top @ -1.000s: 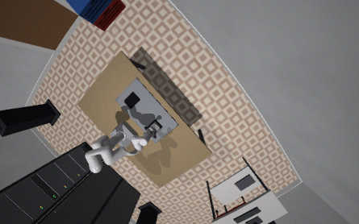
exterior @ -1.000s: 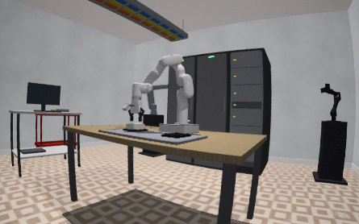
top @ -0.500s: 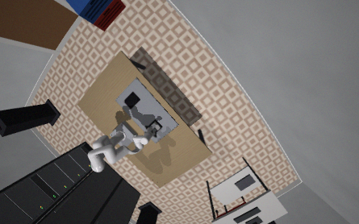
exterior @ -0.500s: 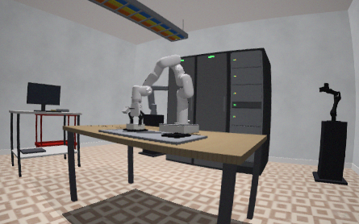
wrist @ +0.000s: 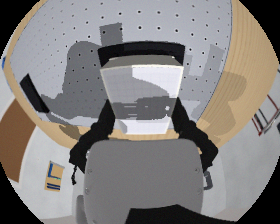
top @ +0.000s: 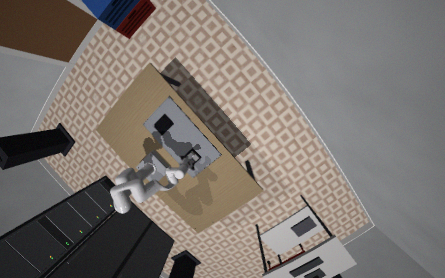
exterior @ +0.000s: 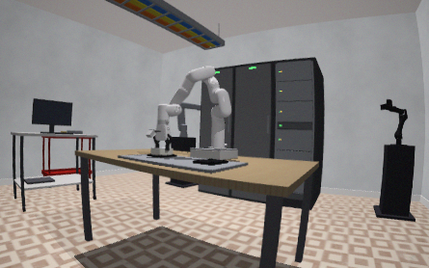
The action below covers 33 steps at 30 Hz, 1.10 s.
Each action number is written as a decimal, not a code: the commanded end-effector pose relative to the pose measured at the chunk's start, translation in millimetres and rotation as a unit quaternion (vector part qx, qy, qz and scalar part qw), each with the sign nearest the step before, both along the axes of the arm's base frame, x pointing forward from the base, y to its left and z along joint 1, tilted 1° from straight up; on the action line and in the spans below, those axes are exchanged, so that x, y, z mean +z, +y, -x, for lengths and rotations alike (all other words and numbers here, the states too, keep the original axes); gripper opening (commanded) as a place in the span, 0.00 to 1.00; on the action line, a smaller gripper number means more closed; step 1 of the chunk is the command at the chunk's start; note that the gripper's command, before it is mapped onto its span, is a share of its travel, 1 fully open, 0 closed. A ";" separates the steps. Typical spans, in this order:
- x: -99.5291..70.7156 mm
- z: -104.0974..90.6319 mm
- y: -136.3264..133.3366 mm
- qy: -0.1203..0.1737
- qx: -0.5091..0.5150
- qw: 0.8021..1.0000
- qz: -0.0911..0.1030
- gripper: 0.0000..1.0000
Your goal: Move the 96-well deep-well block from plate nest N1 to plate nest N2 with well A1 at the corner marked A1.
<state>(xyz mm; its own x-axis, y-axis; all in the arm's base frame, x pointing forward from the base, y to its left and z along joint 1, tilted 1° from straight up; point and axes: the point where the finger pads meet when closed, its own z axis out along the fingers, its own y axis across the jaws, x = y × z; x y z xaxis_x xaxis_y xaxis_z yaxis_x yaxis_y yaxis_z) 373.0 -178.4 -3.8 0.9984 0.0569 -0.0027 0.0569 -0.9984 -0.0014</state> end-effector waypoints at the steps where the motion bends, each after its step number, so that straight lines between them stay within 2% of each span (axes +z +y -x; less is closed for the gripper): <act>1: 0.9 -1.1 -0.5 -0.001 0.000 1.000 0.001 1.00; 33: -18.4 -0.9 -0.8 -0.001 0.000 1.000 0.001 1.00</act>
<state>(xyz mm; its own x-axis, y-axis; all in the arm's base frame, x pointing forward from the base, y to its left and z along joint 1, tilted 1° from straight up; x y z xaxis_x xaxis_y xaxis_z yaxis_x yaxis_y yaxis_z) 372.7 -178.6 -22.6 0.9984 0.0569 -0.0030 0.0569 -0.9984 -0.0016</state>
